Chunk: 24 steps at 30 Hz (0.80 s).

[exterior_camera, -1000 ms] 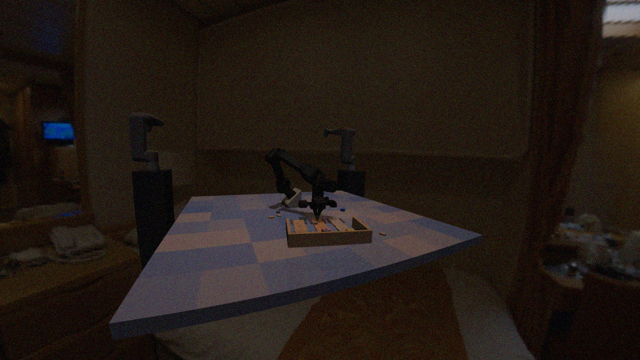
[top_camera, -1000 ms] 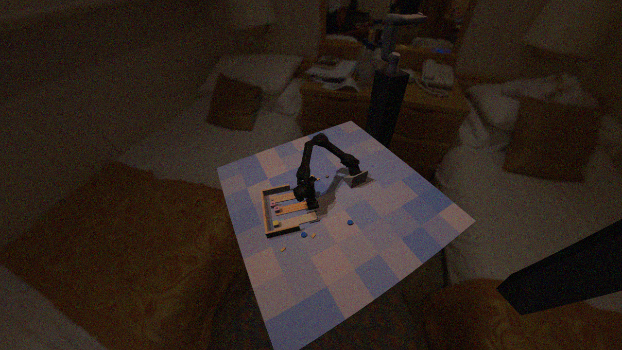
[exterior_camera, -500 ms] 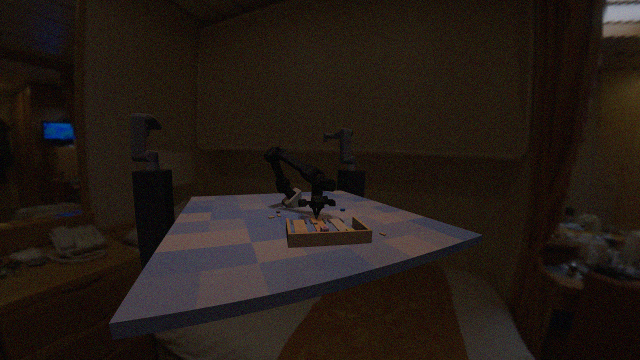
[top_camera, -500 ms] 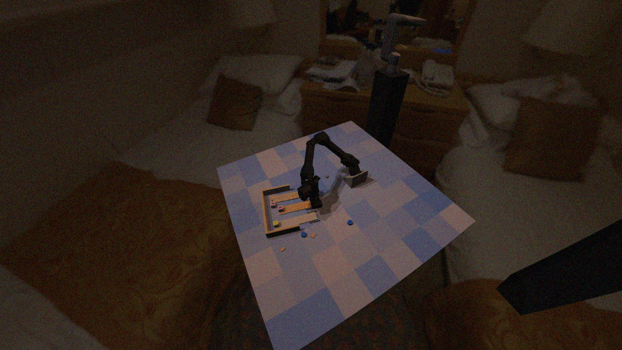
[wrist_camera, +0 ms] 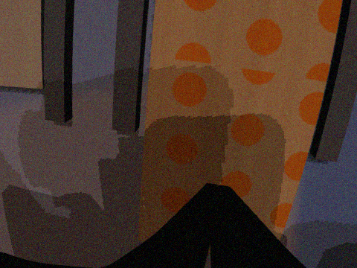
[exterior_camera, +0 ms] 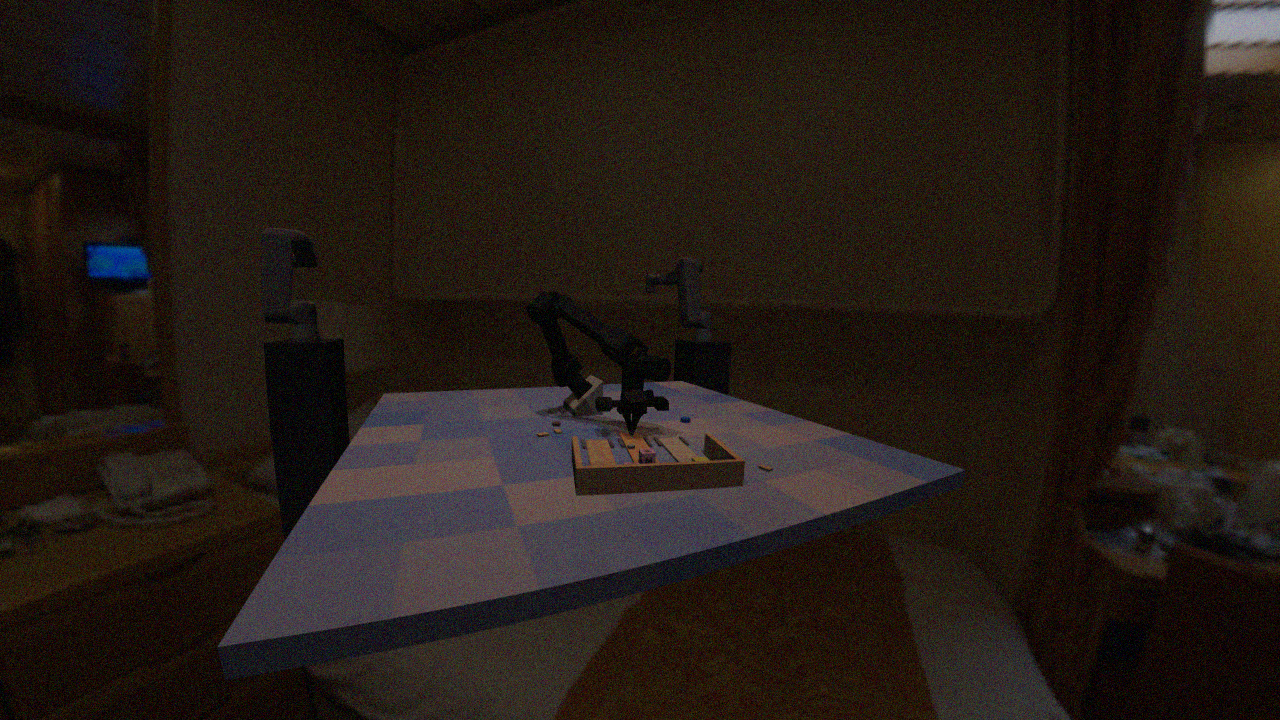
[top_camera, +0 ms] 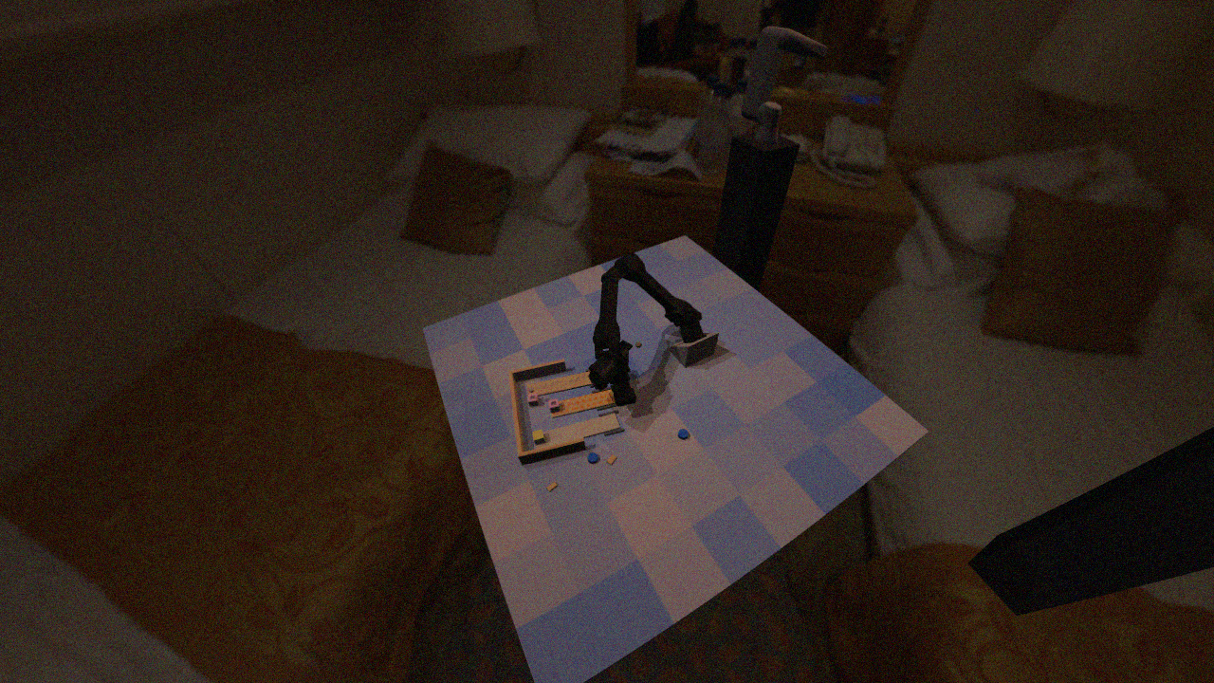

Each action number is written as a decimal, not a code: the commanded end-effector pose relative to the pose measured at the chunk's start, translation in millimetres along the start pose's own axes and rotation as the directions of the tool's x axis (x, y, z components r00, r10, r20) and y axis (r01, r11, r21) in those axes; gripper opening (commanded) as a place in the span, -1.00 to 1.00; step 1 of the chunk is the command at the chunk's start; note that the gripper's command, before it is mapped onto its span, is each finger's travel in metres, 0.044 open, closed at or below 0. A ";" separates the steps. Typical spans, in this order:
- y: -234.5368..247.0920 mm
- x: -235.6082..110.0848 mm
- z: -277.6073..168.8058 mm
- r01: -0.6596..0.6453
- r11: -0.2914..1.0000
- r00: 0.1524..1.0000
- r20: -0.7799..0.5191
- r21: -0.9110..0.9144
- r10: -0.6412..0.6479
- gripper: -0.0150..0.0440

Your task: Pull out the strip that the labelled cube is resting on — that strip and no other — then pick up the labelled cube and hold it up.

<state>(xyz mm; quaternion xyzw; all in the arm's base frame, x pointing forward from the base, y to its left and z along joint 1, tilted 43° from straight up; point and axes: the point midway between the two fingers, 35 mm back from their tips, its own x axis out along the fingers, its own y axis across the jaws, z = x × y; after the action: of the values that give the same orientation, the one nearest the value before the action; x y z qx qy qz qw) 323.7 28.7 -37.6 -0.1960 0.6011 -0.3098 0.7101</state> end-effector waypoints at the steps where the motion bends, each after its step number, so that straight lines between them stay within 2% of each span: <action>1: -0.5 3.7 -10.9 0.001 1.000 1.000 -0.018 -0.001 -0.001 -0.49; 24: -0.4 3.4 -46.9 0.000 1.000 1.000 -0.020 -0.002 0.000 -0.49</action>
<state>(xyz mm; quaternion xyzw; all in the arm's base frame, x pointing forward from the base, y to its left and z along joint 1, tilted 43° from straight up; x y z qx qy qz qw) 287.6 33.0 -45.2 -0.1957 0.6012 -0.3088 0.7106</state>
